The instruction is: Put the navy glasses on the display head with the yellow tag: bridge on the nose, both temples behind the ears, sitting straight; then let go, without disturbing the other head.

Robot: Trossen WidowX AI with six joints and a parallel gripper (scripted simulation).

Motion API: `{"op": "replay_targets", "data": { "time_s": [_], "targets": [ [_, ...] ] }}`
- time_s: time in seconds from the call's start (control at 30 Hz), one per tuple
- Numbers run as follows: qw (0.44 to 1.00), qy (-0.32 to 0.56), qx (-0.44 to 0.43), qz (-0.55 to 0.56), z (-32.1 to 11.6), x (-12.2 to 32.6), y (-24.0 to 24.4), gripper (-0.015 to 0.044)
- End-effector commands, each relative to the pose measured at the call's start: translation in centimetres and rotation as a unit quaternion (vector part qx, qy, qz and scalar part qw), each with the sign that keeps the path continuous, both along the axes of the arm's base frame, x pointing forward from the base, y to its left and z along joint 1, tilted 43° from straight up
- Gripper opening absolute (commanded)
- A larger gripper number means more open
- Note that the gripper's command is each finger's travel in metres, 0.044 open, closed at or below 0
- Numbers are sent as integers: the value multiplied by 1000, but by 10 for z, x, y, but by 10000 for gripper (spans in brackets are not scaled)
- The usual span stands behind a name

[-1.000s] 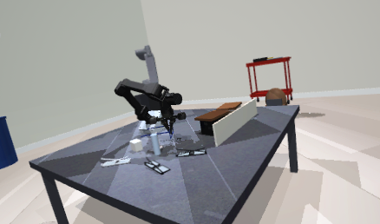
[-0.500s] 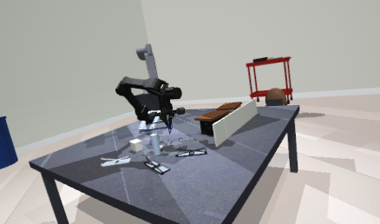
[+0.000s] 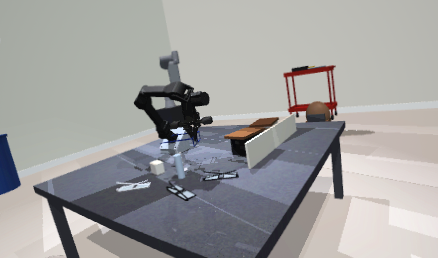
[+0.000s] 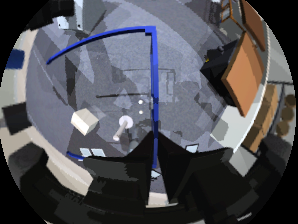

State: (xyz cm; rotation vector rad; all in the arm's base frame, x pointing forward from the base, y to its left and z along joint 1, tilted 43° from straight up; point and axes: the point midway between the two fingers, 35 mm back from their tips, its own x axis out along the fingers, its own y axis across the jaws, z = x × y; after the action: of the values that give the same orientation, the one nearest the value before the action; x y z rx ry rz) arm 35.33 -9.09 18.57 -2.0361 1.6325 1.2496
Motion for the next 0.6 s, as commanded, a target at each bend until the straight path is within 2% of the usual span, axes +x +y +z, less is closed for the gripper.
{"op": "replay_targets", "data": {
  "time_s": [0.0,0.57],
  "targets": [
    [999,-31,4,-35,-7,-5,10,0],
    [963,-179,10,-200,-36,-30,46,0]
  ]
}}
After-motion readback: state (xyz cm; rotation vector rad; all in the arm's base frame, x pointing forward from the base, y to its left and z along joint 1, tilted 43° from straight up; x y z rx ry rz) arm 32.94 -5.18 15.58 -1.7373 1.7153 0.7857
